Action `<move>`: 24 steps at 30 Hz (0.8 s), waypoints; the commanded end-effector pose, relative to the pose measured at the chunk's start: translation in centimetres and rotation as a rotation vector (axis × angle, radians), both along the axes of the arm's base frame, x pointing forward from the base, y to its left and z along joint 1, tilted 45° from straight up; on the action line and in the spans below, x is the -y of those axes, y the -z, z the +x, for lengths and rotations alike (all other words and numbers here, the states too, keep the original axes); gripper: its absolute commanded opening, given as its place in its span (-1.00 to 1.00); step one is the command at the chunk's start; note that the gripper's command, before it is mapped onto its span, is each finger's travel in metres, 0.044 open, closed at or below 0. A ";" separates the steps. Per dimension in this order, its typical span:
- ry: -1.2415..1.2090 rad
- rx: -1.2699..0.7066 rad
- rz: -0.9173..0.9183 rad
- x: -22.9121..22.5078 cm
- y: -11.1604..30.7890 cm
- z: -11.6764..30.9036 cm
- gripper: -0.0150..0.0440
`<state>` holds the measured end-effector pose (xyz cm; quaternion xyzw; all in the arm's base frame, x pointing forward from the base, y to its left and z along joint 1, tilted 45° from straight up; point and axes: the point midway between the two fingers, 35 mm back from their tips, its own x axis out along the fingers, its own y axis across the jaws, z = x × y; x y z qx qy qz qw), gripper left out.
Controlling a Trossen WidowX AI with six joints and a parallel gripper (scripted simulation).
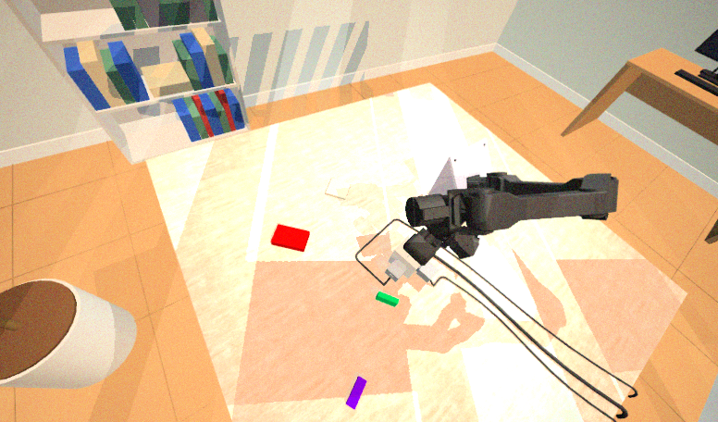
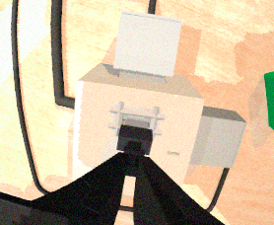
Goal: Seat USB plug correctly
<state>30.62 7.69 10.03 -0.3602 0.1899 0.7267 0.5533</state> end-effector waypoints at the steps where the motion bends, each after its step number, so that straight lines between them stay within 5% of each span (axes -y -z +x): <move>1: -0.005 0.007 -0.004 0.0 0.1 0.0 -0.49; 24: -0.017 0.023 -0.010 -0.1 0.3 0.0 -0.49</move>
